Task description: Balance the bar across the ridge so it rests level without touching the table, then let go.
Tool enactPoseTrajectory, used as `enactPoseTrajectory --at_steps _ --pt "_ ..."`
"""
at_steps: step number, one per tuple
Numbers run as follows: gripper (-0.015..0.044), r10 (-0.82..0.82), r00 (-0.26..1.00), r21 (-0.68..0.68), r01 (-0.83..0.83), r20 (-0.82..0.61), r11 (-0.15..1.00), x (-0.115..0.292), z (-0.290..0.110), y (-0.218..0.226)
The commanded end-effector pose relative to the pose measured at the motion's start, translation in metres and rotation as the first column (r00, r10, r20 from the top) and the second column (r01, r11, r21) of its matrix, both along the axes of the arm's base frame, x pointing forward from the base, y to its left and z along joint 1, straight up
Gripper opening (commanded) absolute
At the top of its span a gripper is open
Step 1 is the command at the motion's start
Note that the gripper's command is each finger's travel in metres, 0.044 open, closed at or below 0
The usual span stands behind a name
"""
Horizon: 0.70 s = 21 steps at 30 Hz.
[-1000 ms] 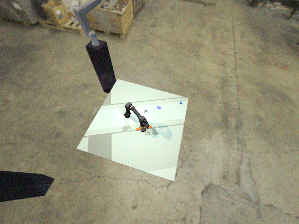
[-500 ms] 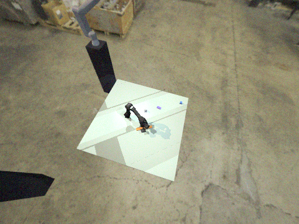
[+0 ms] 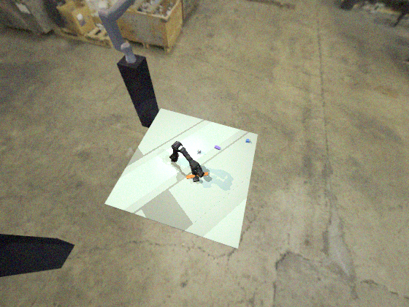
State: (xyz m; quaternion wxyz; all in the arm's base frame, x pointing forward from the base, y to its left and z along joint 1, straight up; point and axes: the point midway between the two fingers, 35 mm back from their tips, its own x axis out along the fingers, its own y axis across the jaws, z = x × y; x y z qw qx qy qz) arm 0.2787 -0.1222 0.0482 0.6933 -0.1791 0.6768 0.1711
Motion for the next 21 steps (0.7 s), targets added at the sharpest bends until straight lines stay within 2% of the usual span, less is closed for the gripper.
enactPoseTrajectory --at_steps 1,4,10,18,21 --pt "0.0315 0.005 1.000 -0.006 -0.005 -0.001 1.000 0.0000 -0.0005 -0.0011" --pt "0.0315 0.005 1.000 -0.006 -0.005 -0.001 1.000 0.0000 -0.0005 -0.0011" --pt "0.0157 0.000 1.000 0.000 0.000 0.000 1.000 0.0000 -0.0002 0.0000" --pt "0.0104 0.000 1.000 0.000 0.000 0.000 1.000 0.0000 -0.0002 0.0000" --pt "0.0025 0.000 1.000 0.000 0.000 0.000 1.000 0.0005 0.0034 -0.0003"
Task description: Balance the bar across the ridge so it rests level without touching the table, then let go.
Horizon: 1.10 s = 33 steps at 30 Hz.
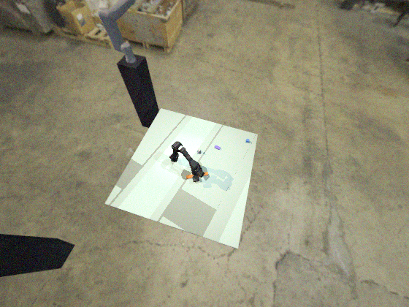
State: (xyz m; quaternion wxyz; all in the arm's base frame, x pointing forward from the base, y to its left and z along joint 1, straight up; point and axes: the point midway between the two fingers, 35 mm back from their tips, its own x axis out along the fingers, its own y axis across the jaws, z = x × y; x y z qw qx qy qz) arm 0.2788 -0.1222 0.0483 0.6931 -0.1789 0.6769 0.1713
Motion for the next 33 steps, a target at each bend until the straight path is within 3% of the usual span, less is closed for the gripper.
enactPoseTrajectory --at_steps 1,33 --pt "0.0000 0.000 1.000 -0.001 0.000 0.000 1.000 0.001 0.006 0.000" --pt "0.0000 0.004 1.000 -0.006 -0.004 0.000 1.000 0.000 0.087 -0.001"
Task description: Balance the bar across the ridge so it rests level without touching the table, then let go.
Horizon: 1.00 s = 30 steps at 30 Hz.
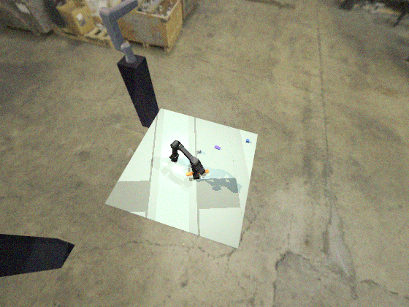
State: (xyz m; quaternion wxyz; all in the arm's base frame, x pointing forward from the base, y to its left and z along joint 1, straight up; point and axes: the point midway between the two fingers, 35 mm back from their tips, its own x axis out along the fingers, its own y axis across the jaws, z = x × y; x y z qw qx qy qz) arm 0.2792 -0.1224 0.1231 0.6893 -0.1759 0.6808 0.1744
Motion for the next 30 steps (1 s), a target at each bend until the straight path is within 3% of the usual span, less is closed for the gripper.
enactPoseTrajectory --at_steps 1,9,30 --pt "0.0000 0.004 1.000 -0.011 -0.004 0.013 1.000 -0.001 0.015 -0.001" --pt "0.0000 0.004 1.000 -0.012 -0.004 0.013 1.000 -0.002 0.026 0.003" --pt "0.0000 -0.007 1.000 -0.004 0.007 0.014 1.000 0.011 0.027 0.085"
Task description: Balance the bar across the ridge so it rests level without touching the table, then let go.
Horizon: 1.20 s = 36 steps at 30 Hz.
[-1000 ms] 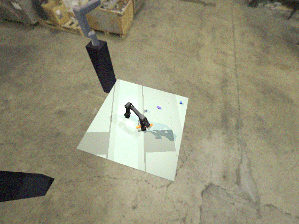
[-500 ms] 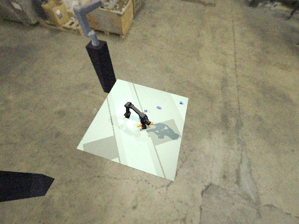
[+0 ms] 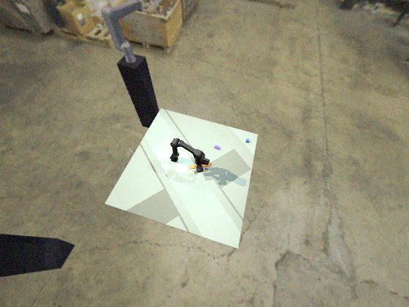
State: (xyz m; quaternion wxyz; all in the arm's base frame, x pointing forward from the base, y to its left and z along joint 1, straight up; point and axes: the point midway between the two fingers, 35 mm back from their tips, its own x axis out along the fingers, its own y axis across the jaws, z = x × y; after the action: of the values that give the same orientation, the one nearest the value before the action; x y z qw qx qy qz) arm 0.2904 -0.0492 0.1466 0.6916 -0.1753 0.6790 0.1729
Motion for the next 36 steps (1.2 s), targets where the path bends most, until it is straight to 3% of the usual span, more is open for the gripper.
enactPoseTrajectory --at_steps 1,36 --pt "0.0000 -0.004 1.000 -0.004 0.004 0.008 1.000 -0.001 0.003 0.015" --pt "0.0000 -0.024 1.000 0.009 0.024 0.005 1.000 -0.034 0.004 0.148"
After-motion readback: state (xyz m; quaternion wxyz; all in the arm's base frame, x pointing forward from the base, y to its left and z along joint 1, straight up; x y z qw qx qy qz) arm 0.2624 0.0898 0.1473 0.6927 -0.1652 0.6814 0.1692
